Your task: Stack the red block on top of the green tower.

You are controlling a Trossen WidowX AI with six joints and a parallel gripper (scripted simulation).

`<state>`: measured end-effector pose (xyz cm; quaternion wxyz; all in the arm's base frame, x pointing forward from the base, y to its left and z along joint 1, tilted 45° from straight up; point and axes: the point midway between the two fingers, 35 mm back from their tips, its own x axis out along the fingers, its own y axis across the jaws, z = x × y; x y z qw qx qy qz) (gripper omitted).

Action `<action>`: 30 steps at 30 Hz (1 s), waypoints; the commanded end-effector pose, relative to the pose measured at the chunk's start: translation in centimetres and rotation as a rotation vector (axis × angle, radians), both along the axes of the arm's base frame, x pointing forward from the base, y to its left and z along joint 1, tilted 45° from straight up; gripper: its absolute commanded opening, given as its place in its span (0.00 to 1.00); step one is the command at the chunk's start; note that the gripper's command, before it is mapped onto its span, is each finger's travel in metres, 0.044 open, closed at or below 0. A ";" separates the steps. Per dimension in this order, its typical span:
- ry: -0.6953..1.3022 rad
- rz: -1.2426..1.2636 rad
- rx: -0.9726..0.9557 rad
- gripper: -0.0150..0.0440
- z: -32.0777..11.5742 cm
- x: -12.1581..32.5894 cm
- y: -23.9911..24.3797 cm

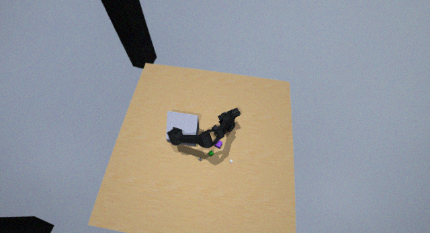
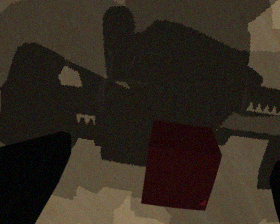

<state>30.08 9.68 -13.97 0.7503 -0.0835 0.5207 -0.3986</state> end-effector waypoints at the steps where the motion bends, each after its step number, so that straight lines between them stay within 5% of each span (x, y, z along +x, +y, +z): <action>1: 0.002 0.004 -0.004 1.00 -0.1 -0.1 -0.1; 9: 0.002 0.000 -0.001 1.00 0.0 -0.1 -0.1; 22: 0.002 0.000 -0.001 0.42 0.0 -0.1 -0.1; 30: 0.002 0.000 -0.001 0.30 0.1 -0.1 0.0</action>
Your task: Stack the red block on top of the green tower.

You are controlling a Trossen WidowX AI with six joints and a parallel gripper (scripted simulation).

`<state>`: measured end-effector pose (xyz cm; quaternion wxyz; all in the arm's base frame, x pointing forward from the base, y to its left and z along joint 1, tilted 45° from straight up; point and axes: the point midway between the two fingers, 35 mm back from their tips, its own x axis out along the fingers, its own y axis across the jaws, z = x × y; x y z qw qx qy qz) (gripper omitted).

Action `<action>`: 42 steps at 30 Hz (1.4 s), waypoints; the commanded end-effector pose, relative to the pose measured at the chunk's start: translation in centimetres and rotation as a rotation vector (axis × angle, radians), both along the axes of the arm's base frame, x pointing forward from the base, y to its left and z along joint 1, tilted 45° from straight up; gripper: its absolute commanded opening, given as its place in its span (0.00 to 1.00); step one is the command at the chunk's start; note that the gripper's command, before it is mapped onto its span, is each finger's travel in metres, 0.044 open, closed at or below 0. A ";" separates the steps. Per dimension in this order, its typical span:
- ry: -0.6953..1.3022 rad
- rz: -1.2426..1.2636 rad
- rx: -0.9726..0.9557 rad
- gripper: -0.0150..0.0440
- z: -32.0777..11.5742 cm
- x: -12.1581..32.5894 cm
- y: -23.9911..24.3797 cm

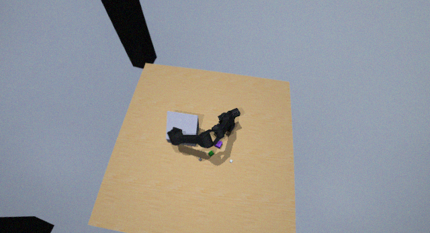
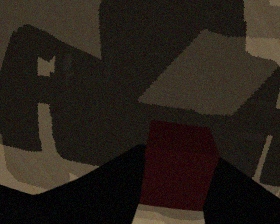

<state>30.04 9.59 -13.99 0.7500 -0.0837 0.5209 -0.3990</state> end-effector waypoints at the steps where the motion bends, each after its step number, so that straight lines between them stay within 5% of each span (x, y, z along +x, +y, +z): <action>1: 0.001 0.001 -0.001 0.25 0.2 0.0 0.2; 25: 0.003 0.004 0.001 0.25 8.3 -1.7 8.1; 42: 0.006 0.007 0.007 0.25 11.9 -1.0 5.4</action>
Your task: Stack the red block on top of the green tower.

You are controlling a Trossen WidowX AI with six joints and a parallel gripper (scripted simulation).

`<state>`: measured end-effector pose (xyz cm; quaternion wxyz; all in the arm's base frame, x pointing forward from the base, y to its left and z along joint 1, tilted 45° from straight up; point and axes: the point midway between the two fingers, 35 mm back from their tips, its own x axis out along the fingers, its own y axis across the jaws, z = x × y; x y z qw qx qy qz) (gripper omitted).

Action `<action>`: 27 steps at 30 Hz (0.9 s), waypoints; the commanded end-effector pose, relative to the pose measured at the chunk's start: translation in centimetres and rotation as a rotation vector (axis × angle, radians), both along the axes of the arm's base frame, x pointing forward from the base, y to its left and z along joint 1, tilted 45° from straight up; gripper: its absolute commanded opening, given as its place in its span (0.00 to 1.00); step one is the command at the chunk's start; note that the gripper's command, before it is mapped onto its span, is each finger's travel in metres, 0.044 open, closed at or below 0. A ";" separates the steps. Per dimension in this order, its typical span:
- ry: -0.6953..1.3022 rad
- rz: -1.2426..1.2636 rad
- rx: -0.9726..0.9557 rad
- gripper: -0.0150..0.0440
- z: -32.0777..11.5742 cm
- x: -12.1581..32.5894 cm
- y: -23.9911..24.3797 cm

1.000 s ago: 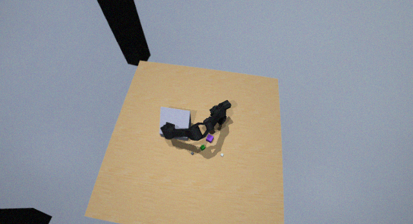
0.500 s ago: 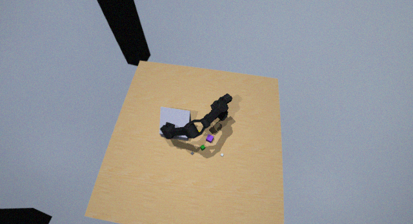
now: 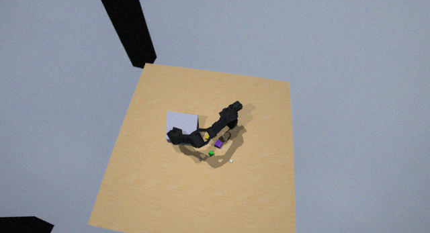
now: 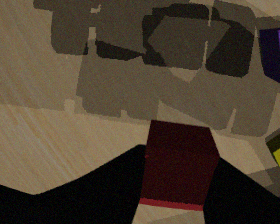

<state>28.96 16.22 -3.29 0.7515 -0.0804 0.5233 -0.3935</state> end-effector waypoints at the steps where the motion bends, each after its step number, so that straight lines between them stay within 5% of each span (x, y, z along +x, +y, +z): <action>1: 0.006 0.002 -0.006 0.25 1.6 0.1 -1.5; 27: 0.007 0.002 -0.012 0.25 10.3 -1.6 -11.1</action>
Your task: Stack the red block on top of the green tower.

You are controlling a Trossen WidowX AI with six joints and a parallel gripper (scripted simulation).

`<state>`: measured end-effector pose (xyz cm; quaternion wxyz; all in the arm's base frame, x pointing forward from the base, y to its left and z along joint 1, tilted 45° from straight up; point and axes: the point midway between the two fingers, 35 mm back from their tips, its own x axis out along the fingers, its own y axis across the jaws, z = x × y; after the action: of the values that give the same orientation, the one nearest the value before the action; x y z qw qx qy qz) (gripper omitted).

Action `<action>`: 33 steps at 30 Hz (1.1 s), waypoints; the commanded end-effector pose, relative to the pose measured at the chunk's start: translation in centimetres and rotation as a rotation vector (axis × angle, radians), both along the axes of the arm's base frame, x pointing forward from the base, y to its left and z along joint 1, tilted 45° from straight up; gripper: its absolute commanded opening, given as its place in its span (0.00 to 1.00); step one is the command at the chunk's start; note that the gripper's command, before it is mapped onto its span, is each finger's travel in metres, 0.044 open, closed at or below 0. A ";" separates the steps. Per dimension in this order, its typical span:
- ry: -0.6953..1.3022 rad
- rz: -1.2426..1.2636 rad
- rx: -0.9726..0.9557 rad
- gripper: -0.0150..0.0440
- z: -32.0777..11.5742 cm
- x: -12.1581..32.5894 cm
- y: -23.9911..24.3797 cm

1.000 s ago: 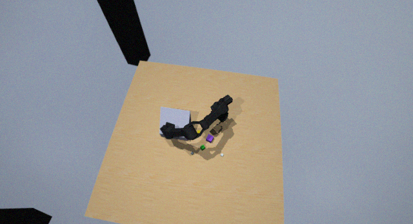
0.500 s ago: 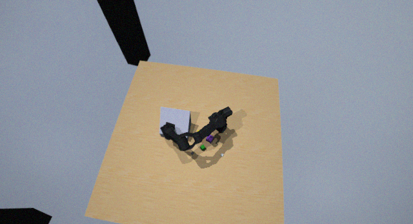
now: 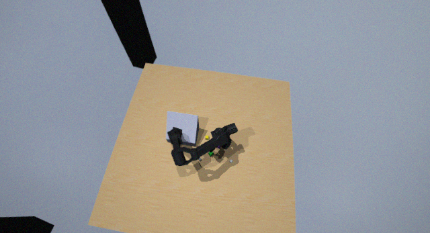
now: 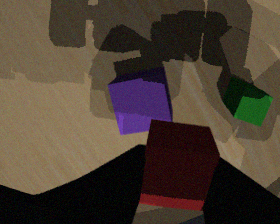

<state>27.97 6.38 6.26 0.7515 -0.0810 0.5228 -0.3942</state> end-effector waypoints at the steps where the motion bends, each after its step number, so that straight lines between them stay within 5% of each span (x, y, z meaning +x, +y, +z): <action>1: 0.008 0.002 -0.011 0.25 1.0 -0.7 -1.6; 14: 0.007 -0.001 -0.021 0.25 3.0 -2.4 -5.0; 33: 0.006 -0.001 -0.023 0.25 -1.5 -1.7 -8.9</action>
<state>26.40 -1.62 5.73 0.7518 -0.0856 0.5182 -0.3987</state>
